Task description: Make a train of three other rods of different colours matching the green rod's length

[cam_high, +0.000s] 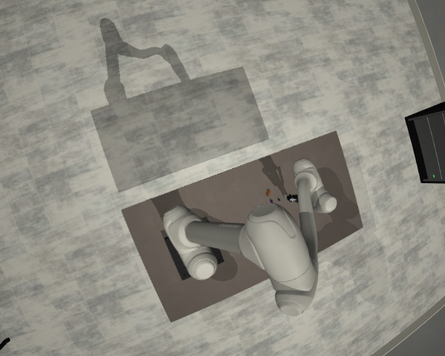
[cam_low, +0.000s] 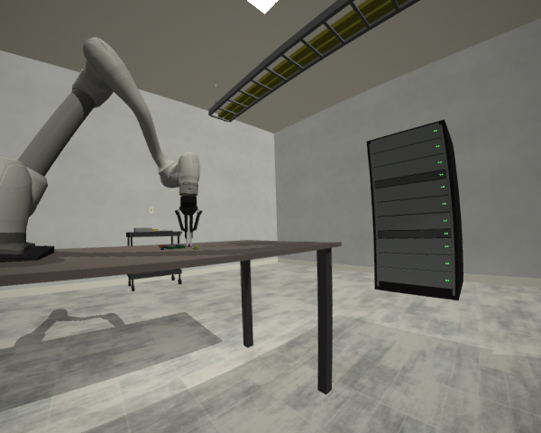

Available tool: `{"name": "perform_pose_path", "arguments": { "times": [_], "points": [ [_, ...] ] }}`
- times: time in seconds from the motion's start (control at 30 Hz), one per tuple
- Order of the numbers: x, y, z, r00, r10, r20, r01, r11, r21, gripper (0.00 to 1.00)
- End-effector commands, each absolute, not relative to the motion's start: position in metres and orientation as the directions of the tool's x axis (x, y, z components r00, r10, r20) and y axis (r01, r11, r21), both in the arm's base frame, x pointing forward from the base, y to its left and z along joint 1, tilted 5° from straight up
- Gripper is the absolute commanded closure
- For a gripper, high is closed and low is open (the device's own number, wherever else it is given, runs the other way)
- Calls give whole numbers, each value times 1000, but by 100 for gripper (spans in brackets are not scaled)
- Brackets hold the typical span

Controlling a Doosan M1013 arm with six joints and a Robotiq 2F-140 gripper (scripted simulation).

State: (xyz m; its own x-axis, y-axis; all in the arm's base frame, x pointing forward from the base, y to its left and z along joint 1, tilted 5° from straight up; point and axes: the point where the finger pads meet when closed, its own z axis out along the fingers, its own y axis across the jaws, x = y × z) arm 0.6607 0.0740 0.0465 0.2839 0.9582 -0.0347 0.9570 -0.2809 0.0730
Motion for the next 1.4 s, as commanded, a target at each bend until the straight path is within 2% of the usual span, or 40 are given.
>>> {"name": "perform_pose_path", "arguments": {
  "times": [0.0, 0.67, 1.03, 1.37],
  "points": [
    [660, 69, 44, 282, 959, -40, 958, -278, 73, 97],
    [660, 70, 47, 282, 959, -40, 958, -278, 73, 97],
    [656, 74, 114, 282, 959, -40, 958, -278, 73, 97],
    [655, 75, 144, 282, 959, -40, 958, -278, 73, 97]
  ]
}}
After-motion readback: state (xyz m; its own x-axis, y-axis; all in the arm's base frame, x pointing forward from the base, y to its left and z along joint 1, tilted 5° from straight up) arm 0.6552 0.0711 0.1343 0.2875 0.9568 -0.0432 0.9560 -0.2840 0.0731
